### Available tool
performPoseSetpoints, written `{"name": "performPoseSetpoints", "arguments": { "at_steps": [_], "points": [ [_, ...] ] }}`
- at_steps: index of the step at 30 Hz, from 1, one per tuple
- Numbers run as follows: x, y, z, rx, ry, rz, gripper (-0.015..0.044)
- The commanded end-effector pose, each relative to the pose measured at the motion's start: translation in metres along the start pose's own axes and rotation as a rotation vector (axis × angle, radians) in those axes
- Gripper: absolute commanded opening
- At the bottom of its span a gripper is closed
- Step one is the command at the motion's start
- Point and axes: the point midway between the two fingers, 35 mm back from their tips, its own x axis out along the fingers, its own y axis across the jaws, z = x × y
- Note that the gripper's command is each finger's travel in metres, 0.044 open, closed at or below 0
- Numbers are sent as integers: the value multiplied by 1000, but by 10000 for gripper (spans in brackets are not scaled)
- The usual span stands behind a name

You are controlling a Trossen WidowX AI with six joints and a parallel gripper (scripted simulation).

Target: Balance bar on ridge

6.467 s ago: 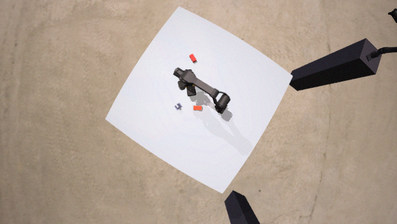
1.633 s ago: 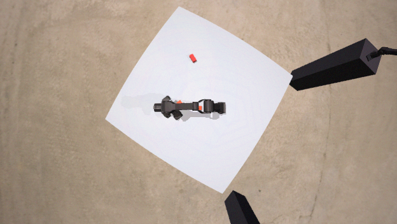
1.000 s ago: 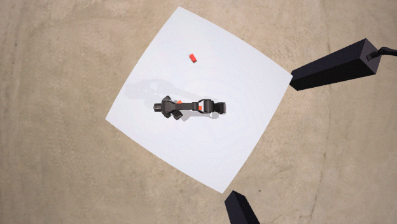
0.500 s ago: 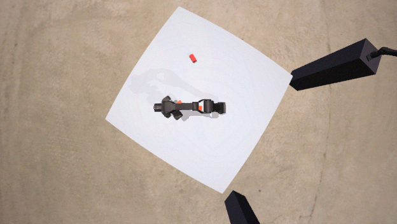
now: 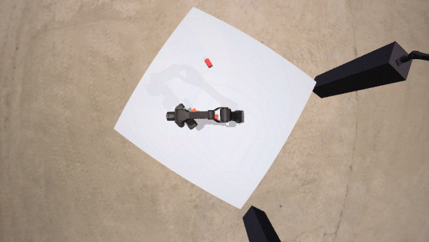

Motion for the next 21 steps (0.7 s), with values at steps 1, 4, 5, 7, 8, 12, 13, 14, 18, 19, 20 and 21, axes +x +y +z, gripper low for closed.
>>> {"name": "performPoseSetpoints", "arguments": {
  "at_steps": [1,4,5,7,8,12,13,14,18,19,20,21],
  "points": [
    [1,0,0,1,-3,3,0],
    [1,0,0,1,-3,3,0],
    [1,0,0,1,-3,3,0],
    [1,0,0,1,-3,3,0],
    [1,0,0,1,-3,3,0],
    [2,0,1,1,-3,3,0],
    [2,0,1,1,-3,3,0],
    [2,0,1,1,-3,3,0],
    [2,0,1,1,-3,3,0],
    [2,1,1,1,-3,3,0],
    [2,1,1,1,-3,3,0],
    [2,1,1,1,-3,3,0]
  ]
}}
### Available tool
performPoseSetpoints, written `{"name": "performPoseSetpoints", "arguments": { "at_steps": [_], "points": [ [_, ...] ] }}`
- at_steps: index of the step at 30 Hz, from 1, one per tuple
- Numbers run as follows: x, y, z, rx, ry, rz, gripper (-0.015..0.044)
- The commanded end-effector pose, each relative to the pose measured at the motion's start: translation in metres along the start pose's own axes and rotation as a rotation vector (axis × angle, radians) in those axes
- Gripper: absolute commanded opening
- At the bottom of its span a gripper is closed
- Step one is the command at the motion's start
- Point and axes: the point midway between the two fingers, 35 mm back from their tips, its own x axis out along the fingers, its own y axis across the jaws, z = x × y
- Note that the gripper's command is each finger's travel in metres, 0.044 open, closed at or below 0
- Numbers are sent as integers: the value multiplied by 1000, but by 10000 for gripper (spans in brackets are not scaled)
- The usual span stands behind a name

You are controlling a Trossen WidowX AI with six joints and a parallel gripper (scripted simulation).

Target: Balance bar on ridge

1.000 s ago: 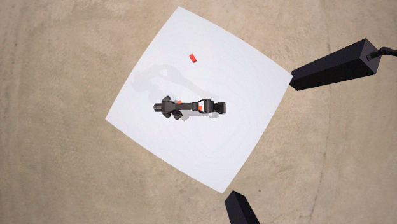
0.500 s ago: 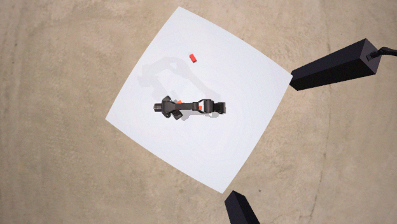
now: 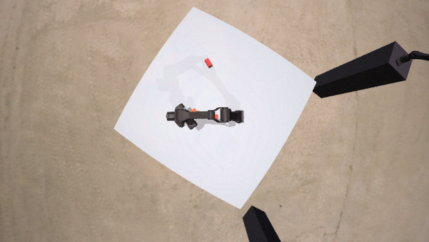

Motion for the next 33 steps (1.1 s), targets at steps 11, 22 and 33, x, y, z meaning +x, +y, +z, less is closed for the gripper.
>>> {"name": "performPoseSetpoints", "arguments": {
  "at_steps": [11,22,33],
  "points": [
    [2,0,1,1,-2,3,0],
    [3,1,1,1,-2,3,0],
    [4,1,1,1,-2,3,0]
  ]
}}
